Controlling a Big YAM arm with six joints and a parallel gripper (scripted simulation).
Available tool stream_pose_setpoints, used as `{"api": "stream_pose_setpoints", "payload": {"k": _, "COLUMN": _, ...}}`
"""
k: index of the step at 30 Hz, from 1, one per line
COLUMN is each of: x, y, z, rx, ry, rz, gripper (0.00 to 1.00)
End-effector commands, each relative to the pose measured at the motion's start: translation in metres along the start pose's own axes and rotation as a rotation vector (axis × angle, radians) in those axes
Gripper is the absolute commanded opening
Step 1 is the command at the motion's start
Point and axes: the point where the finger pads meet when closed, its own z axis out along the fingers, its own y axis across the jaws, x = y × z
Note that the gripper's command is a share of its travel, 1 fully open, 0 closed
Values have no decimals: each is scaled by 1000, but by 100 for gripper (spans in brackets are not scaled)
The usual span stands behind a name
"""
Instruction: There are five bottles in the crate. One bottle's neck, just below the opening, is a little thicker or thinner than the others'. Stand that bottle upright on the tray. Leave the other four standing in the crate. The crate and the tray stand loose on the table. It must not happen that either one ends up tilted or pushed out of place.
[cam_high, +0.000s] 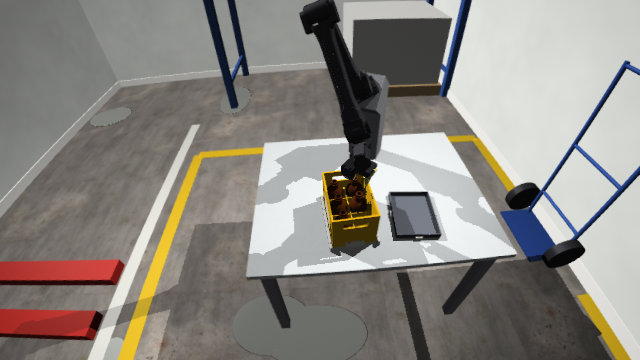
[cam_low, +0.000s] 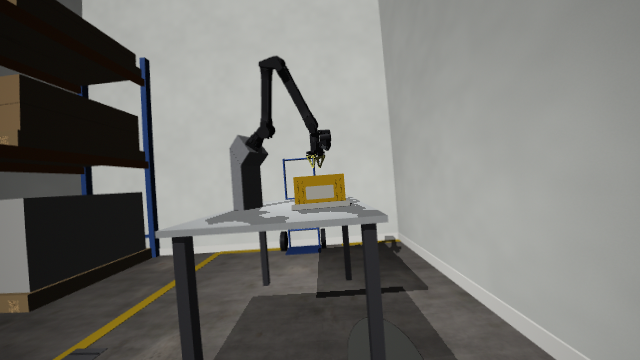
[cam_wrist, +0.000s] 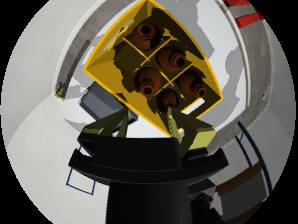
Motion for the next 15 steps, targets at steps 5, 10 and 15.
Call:
{"api": "stream_pose_setpoints", "payload": {"k": 5, "x": -15, "y": 4, "z": -4, "rx": -10, "ry": -30, "rz": 25, "gripper": 61}}
{"api": "stream_pose_setpoints", "payload": {"k": 10, "x": -13, "y": 3, "z": 3, "rx": -1, "ry": -20, "rz": 22, "gripper": 61}}
{"api": "stream_pose_setpoints", "payload": {"k": 15, "x": -13, "y": 2, "z": 4, "rx": 1, "ry": -16, "rz": 20, "gripper": 61}}
